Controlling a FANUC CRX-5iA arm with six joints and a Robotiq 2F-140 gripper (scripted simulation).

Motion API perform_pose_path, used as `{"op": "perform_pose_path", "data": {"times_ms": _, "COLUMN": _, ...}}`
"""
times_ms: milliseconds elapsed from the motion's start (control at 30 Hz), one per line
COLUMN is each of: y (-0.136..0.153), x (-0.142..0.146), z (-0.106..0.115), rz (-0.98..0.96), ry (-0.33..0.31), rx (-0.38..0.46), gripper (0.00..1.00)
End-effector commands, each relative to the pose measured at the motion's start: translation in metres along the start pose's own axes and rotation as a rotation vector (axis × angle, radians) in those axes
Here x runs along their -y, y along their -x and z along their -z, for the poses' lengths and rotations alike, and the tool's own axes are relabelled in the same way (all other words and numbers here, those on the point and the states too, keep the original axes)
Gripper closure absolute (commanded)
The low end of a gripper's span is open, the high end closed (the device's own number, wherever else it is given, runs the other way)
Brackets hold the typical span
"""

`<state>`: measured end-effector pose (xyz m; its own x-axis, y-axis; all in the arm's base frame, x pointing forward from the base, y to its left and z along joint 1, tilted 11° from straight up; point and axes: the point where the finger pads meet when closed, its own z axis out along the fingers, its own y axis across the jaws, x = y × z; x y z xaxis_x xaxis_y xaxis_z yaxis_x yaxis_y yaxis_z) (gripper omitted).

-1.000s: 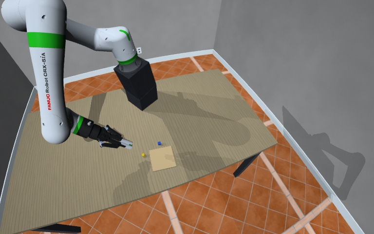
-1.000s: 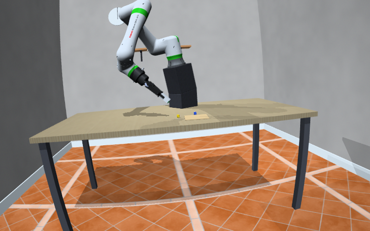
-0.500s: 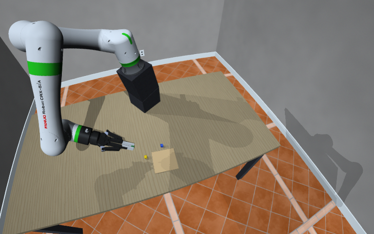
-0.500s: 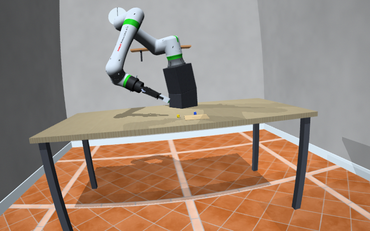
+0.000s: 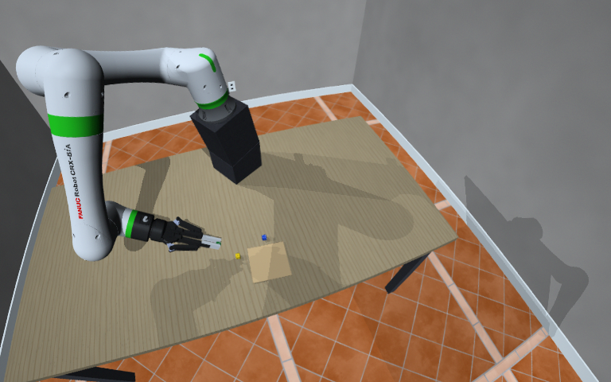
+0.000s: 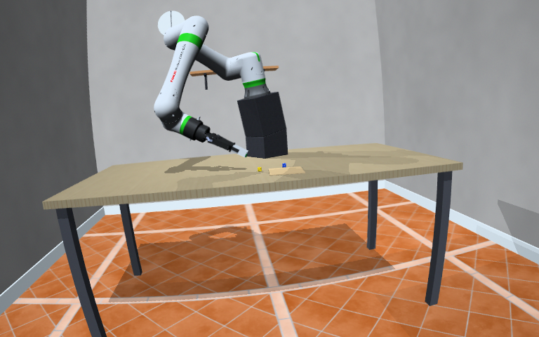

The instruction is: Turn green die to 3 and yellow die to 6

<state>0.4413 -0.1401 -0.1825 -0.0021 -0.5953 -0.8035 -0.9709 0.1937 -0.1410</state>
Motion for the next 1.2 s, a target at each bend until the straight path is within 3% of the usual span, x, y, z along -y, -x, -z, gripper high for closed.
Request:
{"op": "perform_pose_path", "data": {"times_ms": 0, "y": -0.011, "x": 0.000, "z": -0.006, "rz": 0.000, "ry": 0.000, "rx": 0.000, "gripper": 0.93}}
{"op": "perform_pose_path", "data": {"times_ms": 367, "y": -0.040, "x": 0.001, "z": -0.021, "rz": 0.000, "ry": 0.000, "rx": 0.000, "gripper": 0.93}}
{"op": "perform_pose_path", "data": {"times_ms": 1167, "y": -0.043, "x": 0.001, "z": -0.022, "rz": 0.000, "ry": 0.000, "rx": 0.000, "gripper": 0.93}}
